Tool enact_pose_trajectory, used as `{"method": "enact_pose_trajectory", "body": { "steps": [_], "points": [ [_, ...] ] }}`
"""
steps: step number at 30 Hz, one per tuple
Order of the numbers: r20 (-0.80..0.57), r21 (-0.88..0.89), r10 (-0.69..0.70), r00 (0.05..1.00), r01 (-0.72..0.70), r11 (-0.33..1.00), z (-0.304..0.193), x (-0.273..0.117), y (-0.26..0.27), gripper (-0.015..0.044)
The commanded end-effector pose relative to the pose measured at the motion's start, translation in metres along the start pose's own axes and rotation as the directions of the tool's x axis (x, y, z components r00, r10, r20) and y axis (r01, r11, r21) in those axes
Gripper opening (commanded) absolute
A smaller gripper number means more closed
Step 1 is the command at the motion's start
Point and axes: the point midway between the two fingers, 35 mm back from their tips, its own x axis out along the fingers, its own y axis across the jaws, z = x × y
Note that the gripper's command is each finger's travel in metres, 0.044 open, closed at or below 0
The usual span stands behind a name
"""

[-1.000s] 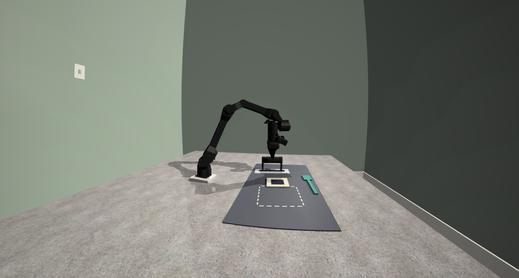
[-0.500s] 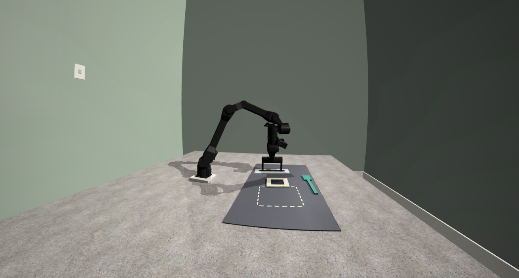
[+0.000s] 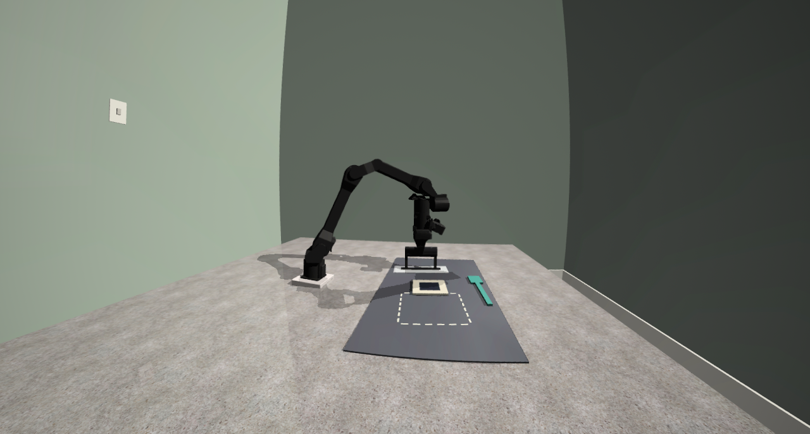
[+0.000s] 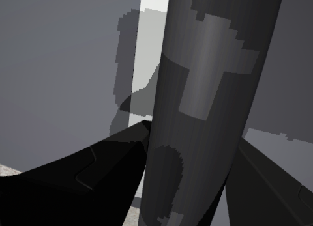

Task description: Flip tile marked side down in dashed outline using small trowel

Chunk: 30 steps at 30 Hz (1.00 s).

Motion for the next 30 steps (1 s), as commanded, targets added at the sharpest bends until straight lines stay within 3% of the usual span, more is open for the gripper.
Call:
{"method": "enact_pose_trajectory", "body": {
  "steps": [1,8,19,30],
  "points": [
    [0.0,0.002,0.004,1.0,-0.004,1.0,0.0,0.0003,0.0005,0.013],
    [0.0,-0.017,0.004,1.0,-0.004,1.0,0.0,0.0003,0.0005,0.013],
    [0.0,-0.328,0.004,1.0,-0.004,0.945,0.0,0.0003,0.0005,0.013],
    [0.0,-0.61,0.004,1.0,-0.003,0.792,0.0,0.0003,0.0005,0.013]
  ]
}}
